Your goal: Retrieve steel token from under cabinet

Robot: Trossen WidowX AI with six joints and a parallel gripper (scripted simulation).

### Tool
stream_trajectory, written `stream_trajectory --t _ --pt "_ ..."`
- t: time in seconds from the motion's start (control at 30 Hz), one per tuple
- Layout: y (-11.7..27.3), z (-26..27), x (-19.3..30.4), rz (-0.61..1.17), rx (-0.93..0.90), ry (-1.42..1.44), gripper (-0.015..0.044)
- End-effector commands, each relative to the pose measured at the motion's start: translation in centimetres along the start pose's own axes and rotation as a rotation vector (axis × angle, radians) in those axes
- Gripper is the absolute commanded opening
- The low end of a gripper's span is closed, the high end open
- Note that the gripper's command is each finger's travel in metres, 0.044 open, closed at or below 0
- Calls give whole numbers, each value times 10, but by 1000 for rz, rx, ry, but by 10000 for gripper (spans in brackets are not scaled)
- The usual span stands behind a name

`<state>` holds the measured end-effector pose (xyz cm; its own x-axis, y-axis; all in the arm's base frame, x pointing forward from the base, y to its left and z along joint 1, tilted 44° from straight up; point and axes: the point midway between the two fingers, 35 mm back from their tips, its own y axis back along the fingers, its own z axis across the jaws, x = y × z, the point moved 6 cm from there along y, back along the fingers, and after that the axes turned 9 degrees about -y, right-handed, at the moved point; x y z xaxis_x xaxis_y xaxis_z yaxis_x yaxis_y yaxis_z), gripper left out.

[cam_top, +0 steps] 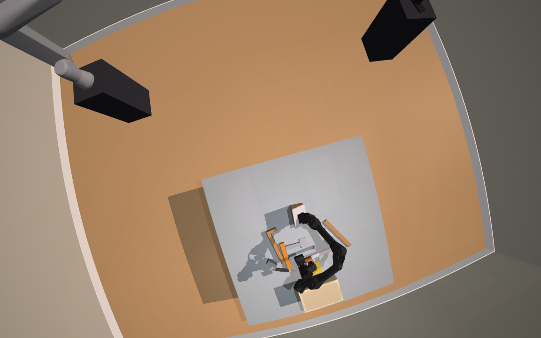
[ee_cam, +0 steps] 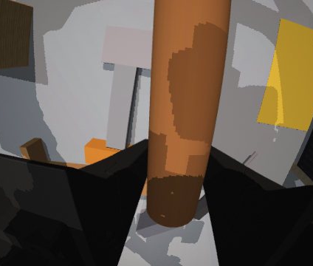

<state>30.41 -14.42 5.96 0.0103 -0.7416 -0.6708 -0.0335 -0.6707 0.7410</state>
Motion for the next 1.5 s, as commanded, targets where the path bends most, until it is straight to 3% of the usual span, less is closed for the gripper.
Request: stream_trajectory --t 0.0,1.47 --pt "1 0 0 -10 10 33 0" --pt "1 4 -7 -9 11 319 0"
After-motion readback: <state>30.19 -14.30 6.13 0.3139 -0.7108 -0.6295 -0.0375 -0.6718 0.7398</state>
